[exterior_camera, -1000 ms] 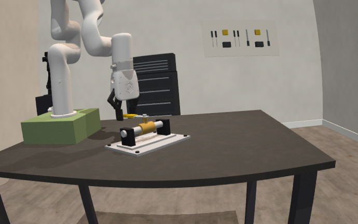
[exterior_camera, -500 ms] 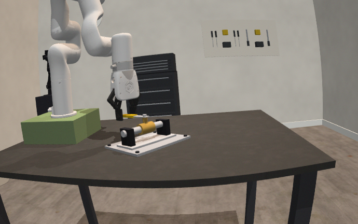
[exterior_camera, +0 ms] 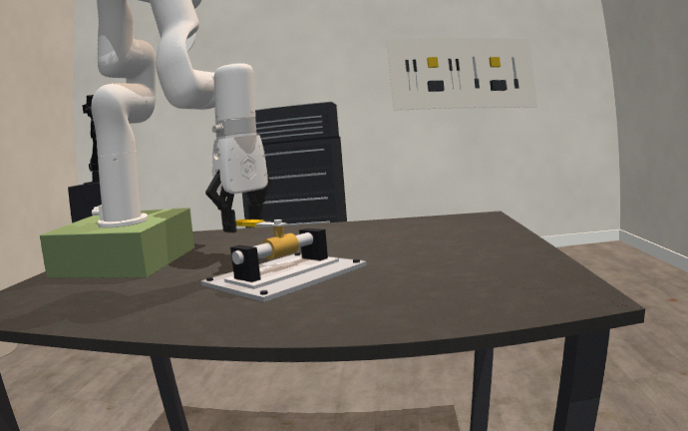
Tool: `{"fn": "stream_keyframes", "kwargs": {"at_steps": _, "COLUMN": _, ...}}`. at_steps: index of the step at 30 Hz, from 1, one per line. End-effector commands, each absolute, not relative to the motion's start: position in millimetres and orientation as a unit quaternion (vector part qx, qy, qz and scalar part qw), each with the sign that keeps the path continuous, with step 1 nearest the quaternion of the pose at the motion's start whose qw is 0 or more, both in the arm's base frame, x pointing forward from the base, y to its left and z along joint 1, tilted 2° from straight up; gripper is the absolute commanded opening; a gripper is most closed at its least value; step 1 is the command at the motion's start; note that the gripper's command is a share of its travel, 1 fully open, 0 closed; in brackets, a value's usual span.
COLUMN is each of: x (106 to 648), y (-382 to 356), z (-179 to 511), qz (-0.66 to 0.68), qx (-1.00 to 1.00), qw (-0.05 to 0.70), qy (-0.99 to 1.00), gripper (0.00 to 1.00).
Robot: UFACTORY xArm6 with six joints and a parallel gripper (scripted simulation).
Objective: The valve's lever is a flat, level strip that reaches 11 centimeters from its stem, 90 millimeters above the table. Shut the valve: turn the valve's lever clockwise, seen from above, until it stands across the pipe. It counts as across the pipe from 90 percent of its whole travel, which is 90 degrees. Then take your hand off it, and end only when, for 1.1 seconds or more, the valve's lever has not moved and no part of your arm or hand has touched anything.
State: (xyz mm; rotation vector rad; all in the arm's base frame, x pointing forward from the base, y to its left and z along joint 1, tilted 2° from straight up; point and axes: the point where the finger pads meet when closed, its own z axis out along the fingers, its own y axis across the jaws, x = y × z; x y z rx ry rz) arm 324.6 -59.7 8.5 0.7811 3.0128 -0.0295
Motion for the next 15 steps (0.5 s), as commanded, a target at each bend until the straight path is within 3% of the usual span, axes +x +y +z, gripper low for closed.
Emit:
{"fn": "stream_keyframes", "kwargs": {"at_steps": 1, "x": 325.9, "y": -59.9, "z": 9.4, "qz": -0.009, "qx": 0.251, "qw": 0.016, "qy": 0.968, "gripper": 0.68}}
{"fn": "stream_keyframes", "kwargs": {"at_steps": 15, "x": 325.9, "y": -59.9, "z": 10.9, "qz": -0.009, "qx": 0.251, "qw": 0.016, "qy": 0.968, "gripper": 0.68}}
